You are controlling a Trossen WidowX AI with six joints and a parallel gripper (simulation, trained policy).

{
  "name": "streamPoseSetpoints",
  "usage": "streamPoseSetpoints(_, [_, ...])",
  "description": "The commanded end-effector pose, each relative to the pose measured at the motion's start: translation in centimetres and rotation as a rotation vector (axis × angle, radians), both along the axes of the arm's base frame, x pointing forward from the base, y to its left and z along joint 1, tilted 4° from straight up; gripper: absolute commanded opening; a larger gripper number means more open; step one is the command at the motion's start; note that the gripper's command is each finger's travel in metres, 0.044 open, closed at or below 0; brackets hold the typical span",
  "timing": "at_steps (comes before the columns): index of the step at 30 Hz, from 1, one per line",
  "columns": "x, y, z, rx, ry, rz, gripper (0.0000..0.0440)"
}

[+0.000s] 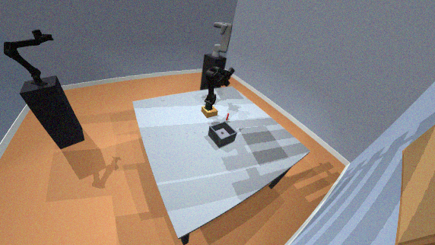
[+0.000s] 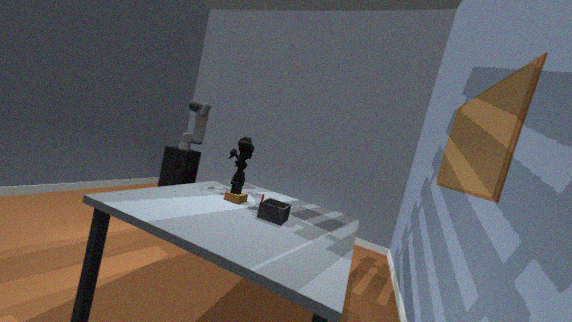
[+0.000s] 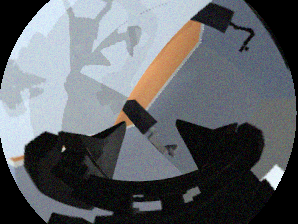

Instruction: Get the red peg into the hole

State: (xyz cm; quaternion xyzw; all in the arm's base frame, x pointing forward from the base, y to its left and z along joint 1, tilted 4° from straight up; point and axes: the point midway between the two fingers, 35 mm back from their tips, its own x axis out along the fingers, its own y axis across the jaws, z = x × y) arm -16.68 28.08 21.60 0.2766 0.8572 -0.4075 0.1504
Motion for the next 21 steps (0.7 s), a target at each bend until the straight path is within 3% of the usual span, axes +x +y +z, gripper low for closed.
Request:
streamPoseSetpoints(1, [0.4, 0.2, 0.2, -0.015, 0.004, -0.031, 0.0417])
streamPoseSetpoints(3, [1.1, 0.5, 0.4, -0.053, 0.014, -0.089, 0.0440])
streamPoseSetpoints(21, [7.8, 2.0, 1.5, -0.387, 0.170, -0.599, 0.0440])
